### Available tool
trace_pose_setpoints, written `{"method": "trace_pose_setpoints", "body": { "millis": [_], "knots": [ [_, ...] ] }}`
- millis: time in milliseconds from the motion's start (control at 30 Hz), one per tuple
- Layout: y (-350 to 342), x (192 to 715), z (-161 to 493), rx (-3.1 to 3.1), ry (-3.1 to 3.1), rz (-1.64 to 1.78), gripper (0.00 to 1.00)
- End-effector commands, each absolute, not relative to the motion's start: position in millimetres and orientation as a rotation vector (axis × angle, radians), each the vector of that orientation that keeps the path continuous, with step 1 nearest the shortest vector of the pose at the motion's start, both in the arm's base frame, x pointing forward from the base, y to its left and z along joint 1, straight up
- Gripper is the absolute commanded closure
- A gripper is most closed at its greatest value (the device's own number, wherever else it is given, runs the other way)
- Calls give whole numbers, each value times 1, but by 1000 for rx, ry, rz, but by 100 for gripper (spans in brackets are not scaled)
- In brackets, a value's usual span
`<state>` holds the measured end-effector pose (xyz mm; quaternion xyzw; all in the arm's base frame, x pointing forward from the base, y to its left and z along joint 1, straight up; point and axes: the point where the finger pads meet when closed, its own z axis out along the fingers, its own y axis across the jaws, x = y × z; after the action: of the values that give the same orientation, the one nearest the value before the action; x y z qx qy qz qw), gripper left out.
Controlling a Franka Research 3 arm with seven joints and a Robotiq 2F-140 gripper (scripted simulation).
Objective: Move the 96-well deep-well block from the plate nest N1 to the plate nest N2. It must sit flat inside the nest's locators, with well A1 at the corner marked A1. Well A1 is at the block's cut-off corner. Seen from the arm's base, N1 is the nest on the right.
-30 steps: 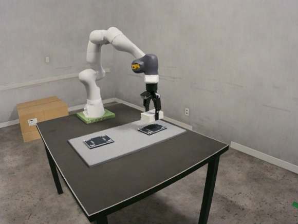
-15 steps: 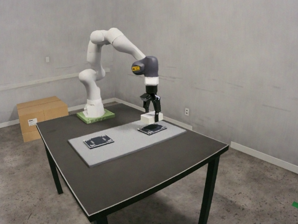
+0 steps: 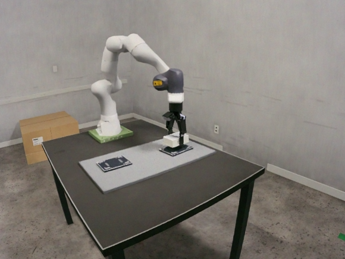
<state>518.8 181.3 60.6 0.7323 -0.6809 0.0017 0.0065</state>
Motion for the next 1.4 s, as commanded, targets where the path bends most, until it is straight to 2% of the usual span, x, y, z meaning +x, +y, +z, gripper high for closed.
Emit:
{"method": "trace_pose_setpoints", "body": {
  "millis": [0, 1367],
  "knots": [
    [183, 523, 57, 2298, -2144, 12, 40],
    [184, 524, 38, 2298, -2144, 12, 40]
  ]
}}
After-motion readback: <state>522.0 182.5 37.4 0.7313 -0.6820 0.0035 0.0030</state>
